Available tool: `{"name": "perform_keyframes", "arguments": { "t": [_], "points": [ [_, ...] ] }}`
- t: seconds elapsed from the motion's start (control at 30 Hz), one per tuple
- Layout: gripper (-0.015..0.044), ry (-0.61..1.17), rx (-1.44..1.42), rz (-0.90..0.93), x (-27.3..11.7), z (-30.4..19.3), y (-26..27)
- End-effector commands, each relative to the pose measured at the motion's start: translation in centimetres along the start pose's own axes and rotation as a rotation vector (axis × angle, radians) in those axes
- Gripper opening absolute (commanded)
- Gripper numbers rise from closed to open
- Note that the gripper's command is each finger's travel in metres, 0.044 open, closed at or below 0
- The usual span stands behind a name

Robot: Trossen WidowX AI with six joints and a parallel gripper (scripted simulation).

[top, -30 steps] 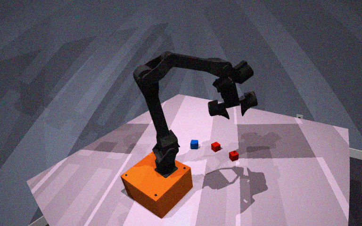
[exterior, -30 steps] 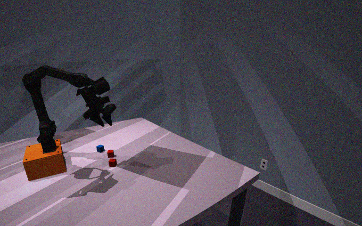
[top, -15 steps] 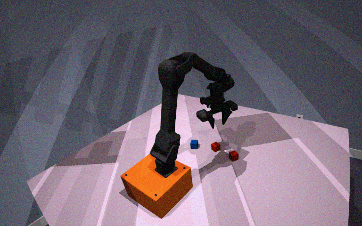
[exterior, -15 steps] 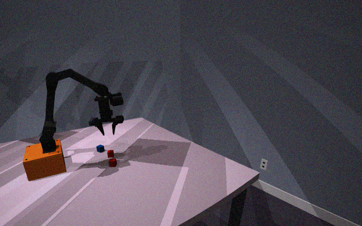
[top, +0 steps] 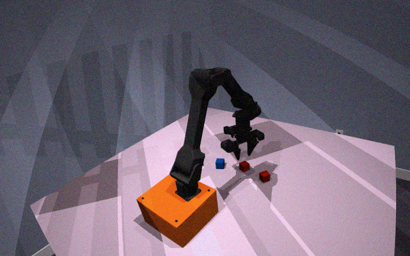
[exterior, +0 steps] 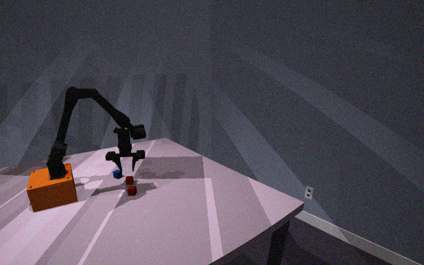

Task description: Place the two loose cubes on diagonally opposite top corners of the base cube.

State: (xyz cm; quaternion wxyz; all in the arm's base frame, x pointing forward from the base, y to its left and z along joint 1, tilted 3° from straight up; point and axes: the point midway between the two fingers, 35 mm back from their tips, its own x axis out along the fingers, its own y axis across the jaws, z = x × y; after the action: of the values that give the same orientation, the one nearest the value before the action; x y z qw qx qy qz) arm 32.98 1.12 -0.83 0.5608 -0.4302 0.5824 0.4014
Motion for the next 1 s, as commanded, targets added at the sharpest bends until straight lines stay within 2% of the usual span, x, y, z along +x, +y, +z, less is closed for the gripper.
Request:
{"name": "perform_keyframes", "arguments": {
  "t": [0.0, 0.93, 0.97],
  "points": [
    [0.0265, -0.001, -0.004, -0.015, 0.6, 0.0, -0.2],
    [0.0265, -0.001, -0.004, -0.015, 5.1, 0.0, -0.3],
    [0.0239, -0.001, -0.004, -0.015, 5.1, 0.0, -0.3]
  ]
}}
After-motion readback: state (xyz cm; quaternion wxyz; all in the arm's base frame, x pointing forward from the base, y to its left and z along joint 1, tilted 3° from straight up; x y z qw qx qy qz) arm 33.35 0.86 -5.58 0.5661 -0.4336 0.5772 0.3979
